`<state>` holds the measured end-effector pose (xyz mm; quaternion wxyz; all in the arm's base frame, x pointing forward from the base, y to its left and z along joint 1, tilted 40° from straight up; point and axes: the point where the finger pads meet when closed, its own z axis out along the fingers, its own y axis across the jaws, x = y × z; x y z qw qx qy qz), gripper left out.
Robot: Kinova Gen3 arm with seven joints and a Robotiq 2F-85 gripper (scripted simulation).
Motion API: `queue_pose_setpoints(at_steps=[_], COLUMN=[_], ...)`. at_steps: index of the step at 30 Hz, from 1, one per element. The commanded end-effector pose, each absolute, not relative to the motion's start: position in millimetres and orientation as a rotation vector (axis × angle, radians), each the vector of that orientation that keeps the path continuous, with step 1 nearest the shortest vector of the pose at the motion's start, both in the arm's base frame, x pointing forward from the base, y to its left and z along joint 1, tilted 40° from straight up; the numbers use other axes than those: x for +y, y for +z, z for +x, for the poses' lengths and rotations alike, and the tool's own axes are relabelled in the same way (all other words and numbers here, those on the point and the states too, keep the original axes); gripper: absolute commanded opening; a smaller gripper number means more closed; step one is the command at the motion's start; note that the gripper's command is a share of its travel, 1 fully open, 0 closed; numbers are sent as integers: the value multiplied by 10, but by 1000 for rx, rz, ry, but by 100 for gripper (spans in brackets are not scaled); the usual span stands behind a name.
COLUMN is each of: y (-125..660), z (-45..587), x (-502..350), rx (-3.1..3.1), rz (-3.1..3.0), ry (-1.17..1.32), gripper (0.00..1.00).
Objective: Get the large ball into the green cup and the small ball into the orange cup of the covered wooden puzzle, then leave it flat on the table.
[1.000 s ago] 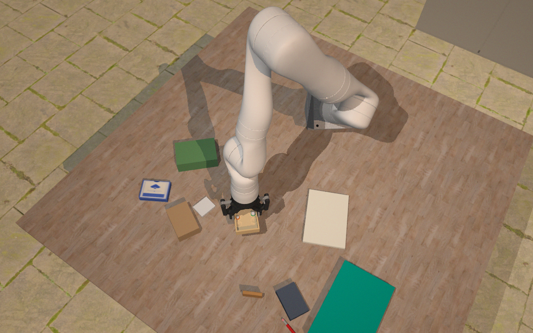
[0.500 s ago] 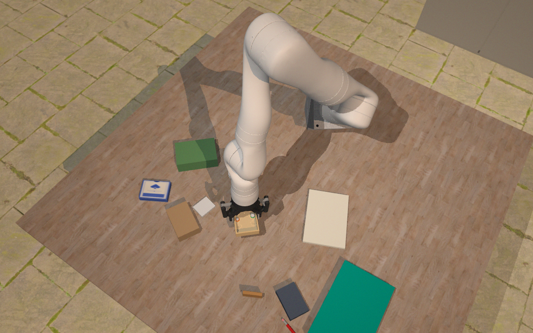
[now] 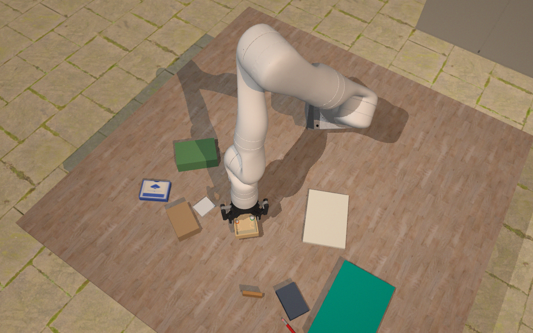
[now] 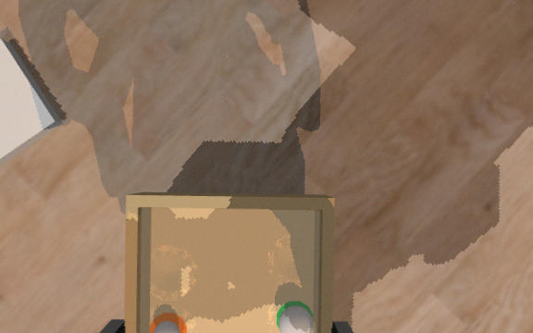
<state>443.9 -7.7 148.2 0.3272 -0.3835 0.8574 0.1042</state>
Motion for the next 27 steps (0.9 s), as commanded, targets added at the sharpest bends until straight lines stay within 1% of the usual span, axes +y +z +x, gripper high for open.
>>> queue_pose_setpoints(at_steps=[1, 27], y=[1420, 1209], z=[4458, 4604], x=[-15, 110], rx=[2245, 2244], rz=[-1009, -1009], ry=[281, 281], gripper=[74, 74])
